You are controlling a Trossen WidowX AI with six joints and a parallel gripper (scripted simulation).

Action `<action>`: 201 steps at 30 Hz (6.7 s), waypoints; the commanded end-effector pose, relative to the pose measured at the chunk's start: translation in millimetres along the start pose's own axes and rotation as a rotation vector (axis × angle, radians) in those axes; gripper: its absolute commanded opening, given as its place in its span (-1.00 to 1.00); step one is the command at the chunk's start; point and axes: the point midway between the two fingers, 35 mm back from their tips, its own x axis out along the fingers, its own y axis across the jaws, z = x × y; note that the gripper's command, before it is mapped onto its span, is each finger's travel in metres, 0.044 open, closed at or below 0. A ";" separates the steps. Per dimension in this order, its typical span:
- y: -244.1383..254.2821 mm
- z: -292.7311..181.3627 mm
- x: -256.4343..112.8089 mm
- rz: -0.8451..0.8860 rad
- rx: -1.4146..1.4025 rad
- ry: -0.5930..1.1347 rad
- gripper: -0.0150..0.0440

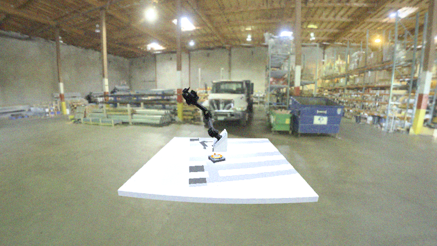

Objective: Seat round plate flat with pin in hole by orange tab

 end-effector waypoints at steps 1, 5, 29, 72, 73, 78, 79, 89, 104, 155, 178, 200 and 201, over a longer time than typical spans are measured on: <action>-1.2 -1.7 -0.1 -0.008 -0.014 0.008 0.78; -4.4 -87.4 16.6 -0.034 0.230 0.163 0.42; 253.1 -370.4 68.4 0.186 1.348 1.171 -0.49; 510.8 -390.1 -108.0 0.267 0.706 2.365 -0.49; 511.1 -389.8 -108.0 0.267 0.706 2.365 -0.49; 515.0 -384.7 -108.8 0.267 0.707 2.365 -0.49; 516.1 -383.2 -109.0 0.267 0.707 2.365 -0.49; 526.2 -373.6 -108.8 0.268 0.707 2.365 -0.49; 539.9 -365.8 -103.0 0.268 0.708 2.365 -0.49; 581.3 -371.7 -59.3 0.266 0.712 2.363 -0.49; 581.6 -392.8 -38.2 0.264 0.713 2.362 -0.49; 570.2 -414.3 -26.2 0.262 0.713 2.362 -0.49; 569.8 -415.0 -26.0 0.262 0.713 2.362 -0.49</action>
